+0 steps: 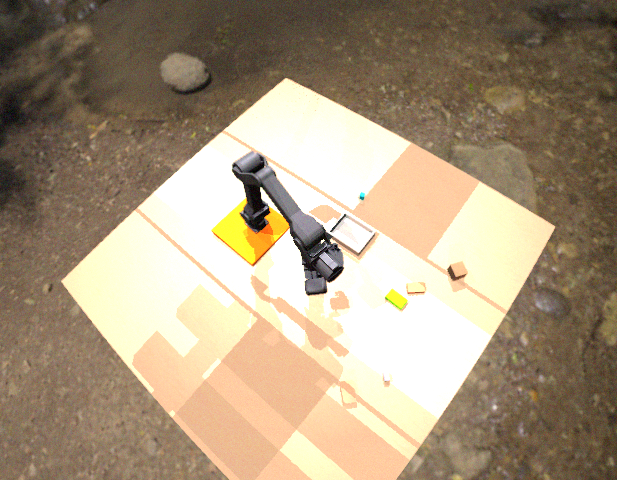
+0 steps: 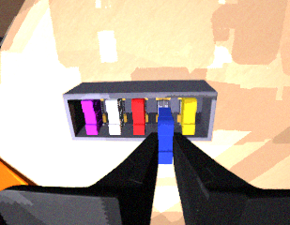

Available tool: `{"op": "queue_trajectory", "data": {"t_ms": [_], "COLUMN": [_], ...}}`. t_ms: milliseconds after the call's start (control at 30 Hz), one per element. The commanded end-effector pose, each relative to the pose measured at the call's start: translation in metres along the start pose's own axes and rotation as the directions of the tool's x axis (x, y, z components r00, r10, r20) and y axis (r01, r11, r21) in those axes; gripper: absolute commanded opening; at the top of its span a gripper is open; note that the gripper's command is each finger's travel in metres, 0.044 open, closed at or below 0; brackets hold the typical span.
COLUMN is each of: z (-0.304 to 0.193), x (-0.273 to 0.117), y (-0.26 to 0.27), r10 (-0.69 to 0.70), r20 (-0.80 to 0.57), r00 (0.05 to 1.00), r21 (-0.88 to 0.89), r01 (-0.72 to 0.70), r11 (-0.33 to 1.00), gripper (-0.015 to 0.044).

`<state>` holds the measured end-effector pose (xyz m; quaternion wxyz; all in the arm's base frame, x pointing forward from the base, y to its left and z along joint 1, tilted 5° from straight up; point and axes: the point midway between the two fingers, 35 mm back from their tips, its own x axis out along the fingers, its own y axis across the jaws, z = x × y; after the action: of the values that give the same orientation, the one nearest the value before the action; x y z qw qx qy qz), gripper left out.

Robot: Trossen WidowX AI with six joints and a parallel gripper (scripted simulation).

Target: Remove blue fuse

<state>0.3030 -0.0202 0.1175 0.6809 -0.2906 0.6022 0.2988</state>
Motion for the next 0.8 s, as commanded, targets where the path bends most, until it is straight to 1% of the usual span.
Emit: {"op": "queue_trajectory", "data": {"t_ms": [0, 500, 767], "z": [-0.001, 0.0, 0.031], "x": [-0.003, -0.024, -0.023], "y": [0.0, 0.0, 0.02], "r10": [-0.001, -0.001, 0.002], "r20": [-0.004, -0.004, -0.004], "r00": [1.0, 1.0, 1.0], "r21": [-0.004, -0.004, -0.004], "r01": [0.001, 0.001, -0.002], "r11": [1.0, 1.0, 1.0], "gripper": [0.0, 0.0, 0.0]}}
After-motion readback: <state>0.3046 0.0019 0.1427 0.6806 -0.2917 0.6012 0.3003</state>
